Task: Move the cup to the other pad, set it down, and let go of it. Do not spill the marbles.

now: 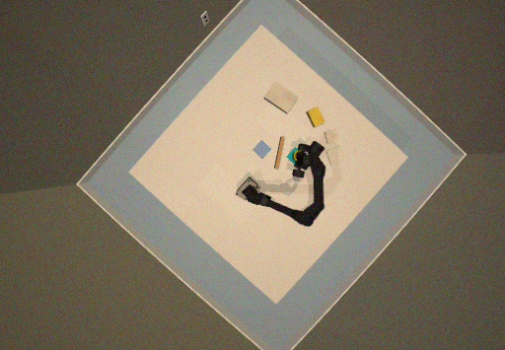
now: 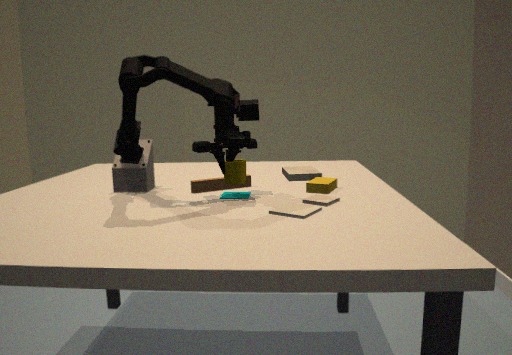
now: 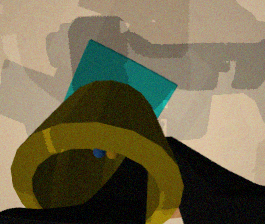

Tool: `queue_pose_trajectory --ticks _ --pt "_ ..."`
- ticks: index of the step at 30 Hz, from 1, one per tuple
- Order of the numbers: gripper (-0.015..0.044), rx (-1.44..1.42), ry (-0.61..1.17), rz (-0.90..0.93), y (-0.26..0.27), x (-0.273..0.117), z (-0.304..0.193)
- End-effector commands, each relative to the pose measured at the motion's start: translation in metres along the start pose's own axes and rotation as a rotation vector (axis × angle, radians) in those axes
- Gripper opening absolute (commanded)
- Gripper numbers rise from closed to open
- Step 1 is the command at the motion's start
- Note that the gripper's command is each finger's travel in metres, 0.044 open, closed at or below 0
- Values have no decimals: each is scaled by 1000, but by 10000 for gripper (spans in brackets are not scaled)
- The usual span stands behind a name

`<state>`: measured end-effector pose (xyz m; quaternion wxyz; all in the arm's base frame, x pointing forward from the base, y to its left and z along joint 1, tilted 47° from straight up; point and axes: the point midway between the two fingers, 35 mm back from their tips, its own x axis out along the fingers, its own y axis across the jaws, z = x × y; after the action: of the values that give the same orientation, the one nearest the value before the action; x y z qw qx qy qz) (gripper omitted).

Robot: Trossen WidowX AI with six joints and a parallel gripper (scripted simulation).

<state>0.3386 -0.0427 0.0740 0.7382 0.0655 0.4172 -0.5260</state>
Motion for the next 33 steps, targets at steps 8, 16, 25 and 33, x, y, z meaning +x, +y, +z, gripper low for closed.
queue_pose_trajectory --ticks 8,16,25,33 --pt "0 -6 -5 -4 -1 17 1" --pt "0 -6 -6 -5 -2 29 1" --pt "0 0 -2 -2 -1 29 1" --pt "26 0 -2 -2 -1 29 1"
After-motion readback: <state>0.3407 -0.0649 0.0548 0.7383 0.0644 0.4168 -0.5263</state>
